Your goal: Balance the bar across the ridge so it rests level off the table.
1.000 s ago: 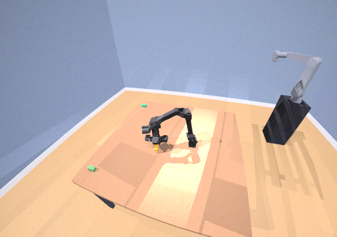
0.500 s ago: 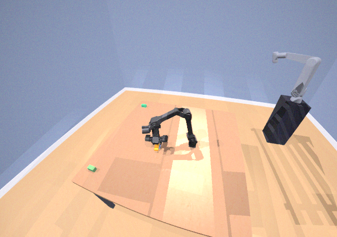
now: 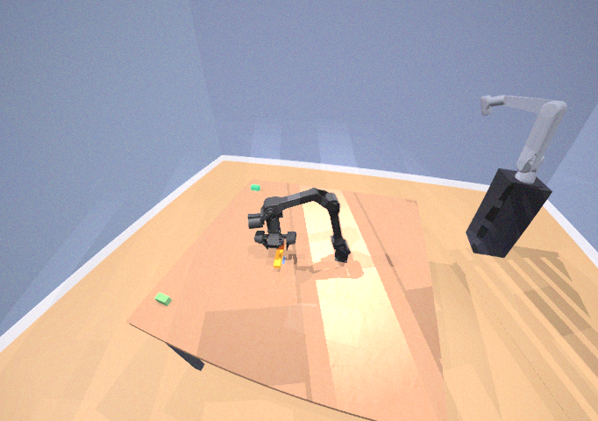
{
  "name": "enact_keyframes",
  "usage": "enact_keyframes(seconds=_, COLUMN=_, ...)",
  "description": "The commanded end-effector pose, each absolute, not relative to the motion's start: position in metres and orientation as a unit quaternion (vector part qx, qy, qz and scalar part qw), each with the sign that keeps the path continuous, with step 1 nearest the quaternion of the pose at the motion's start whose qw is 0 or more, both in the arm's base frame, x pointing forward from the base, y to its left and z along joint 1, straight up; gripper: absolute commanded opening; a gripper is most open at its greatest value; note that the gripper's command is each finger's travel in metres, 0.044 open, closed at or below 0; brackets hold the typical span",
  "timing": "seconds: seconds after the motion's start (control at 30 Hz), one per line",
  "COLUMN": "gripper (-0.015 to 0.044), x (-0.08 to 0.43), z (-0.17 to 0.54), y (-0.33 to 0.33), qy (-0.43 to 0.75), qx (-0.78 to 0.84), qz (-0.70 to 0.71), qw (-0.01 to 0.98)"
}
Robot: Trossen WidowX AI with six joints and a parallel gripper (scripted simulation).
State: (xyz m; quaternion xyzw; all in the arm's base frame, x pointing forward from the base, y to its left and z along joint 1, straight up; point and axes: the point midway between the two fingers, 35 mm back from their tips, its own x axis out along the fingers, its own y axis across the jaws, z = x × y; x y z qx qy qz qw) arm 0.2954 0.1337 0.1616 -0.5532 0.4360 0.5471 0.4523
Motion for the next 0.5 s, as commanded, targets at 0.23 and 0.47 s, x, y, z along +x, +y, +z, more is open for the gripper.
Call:
enact_keyframes(seconds=0.23, gripper=0.0440, x=0.2912, z=0.2046, y=0.1317, qy=0.432, qx=-0.555, qz=0.544, qw=0.457)
enact_keyframes(seconds=0.47, gripper=0.0440, x=0.2912, z=0.2046, y=0.1317, qy=0.432, qx=-0.555, qz=0.544, qw=0.457)
